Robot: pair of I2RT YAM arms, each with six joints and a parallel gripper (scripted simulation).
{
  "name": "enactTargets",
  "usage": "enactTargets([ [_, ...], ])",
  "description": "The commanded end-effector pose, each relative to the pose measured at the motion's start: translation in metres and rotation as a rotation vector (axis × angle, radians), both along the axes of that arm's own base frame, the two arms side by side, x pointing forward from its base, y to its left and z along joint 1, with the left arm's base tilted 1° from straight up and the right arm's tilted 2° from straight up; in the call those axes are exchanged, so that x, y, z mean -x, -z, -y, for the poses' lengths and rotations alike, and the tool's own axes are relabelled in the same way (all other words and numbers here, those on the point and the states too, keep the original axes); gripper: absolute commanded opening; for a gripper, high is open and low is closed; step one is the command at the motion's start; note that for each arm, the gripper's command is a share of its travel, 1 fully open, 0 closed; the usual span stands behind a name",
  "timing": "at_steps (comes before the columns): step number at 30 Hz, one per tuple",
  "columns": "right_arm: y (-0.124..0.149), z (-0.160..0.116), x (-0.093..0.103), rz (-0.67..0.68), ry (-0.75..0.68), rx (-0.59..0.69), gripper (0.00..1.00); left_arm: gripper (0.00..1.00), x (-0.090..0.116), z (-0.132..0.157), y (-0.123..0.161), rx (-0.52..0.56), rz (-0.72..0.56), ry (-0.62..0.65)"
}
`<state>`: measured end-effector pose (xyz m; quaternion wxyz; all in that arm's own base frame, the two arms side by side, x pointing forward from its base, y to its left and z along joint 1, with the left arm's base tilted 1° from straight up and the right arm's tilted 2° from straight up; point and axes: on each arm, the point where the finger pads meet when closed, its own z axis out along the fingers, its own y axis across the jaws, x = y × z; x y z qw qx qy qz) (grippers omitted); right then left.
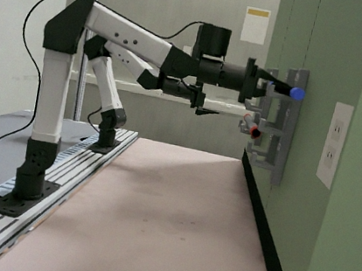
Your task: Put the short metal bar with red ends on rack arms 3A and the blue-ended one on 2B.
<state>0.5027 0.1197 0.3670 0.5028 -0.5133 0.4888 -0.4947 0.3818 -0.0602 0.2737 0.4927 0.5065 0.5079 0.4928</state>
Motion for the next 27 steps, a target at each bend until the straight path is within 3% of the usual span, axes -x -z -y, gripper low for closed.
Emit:
enactTargets([
  [1,-0.024,0.000,0.008,0.029,-0.005,-0.007,0.00,1.00,0.001,0.000,-0.016,0.012,0.030,-0.003],
  [27,-0.052,-0.001,0.008,0.029,-0.005,-0.007,0.00,1.00,0.001,0.000,-0.016,0.012,0.030,-0.003],
])
